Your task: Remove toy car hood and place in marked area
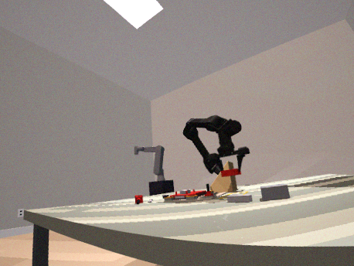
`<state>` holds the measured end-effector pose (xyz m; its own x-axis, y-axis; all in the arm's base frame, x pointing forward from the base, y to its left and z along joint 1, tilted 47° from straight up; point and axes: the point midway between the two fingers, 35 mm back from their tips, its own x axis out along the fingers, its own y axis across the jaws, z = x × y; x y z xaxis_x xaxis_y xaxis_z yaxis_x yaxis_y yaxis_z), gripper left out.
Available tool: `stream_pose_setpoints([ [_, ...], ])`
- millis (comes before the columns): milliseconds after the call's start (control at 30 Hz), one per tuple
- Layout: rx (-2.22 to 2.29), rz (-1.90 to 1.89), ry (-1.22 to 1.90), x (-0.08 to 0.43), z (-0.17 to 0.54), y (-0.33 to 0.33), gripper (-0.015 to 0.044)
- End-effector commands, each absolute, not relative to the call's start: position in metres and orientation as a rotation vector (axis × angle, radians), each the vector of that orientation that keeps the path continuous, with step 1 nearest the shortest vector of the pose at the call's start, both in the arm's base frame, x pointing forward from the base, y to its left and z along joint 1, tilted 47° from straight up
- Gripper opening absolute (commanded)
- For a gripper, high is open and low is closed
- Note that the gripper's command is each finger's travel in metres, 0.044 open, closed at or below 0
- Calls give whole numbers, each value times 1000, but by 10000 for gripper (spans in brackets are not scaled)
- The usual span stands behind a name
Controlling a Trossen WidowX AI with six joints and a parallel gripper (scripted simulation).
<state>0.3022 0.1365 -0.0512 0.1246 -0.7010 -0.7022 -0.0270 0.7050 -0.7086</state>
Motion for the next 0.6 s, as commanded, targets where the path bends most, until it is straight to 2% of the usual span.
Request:
stream_pose_setpoints([
  [0, -672, -544, 1376, 302, -54, 134, 0],
  [567, -672, -544, 1375, 305, -66, 122, 0],
])
